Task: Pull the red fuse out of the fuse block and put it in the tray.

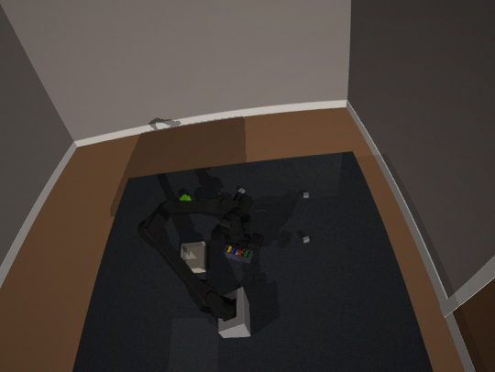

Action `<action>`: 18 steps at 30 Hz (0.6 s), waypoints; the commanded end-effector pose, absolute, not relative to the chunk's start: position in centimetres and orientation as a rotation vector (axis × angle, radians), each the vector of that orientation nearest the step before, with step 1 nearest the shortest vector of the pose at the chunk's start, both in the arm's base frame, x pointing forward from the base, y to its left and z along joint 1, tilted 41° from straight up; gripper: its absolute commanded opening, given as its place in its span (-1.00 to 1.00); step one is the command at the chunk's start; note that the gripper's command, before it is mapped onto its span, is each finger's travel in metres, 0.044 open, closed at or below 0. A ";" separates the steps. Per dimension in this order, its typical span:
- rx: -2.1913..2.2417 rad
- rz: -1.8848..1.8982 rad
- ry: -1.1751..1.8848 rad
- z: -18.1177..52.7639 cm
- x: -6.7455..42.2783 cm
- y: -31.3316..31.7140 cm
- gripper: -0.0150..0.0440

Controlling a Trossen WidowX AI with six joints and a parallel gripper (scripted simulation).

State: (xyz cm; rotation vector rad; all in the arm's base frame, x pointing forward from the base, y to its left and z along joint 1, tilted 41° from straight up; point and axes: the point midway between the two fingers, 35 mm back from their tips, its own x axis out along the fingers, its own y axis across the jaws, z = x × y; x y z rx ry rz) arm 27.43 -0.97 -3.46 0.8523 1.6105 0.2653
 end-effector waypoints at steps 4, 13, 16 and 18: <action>0.844 0.267 1.607 -3.1 27.5 -1.3 -0.49; 0.845 0.267 1.608 -2.8 27.5 -1.6 -0.49; 0.845 0.267 1.608 -2.7 27.5 -1.6 -0.49; 0.845 0.267 1.608 -2.5 27.5 -1.8 -0.49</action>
